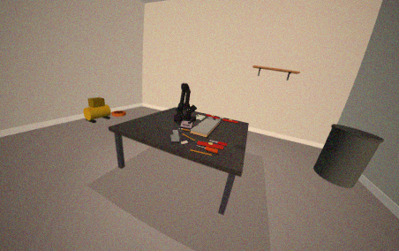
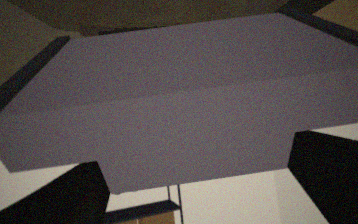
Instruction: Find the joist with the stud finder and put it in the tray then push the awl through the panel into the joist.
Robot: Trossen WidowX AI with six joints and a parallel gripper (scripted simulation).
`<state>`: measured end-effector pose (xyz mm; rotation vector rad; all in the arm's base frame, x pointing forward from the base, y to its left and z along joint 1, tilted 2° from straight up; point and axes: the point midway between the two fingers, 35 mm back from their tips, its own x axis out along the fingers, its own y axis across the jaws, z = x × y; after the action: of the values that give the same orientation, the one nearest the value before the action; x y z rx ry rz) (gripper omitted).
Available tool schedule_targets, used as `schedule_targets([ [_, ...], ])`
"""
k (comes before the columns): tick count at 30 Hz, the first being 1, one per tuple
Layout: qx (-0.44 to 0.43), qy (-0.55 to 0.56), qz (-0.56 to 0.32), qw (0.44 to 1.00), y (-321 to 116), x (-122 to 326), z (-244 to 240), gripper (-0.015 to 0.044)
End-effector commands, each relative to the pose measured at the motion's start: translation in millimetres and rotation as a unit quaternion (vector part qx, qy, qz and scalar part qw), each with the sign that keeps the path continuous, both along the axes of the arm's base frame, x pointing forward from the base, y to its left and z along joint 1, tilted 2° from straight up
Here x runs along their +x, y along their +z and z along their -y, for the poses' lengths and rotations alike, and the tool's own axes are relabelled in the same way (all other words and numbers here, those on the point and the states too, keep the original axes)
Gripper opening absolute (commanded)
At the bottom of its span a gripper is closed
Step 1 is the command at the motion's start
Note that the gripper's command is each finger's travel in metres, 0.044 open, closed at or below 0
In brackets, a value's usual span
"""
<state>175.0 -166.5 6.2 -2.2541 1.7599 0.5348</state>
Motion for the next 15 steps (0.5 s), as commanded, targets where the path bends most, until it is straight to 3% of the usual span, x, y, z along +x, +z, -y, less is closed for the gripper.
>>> schedule_targets([
  [1,0.001,-0.006,-0.006,1.0,0,-8,2,0.0],
  [8,0.005,-0.016,-0.015,1.0,-2,-19,5,0.0],
  [15,0.005,-0.014,-0.013,1.0,-3,-17,5,0.0184],
])
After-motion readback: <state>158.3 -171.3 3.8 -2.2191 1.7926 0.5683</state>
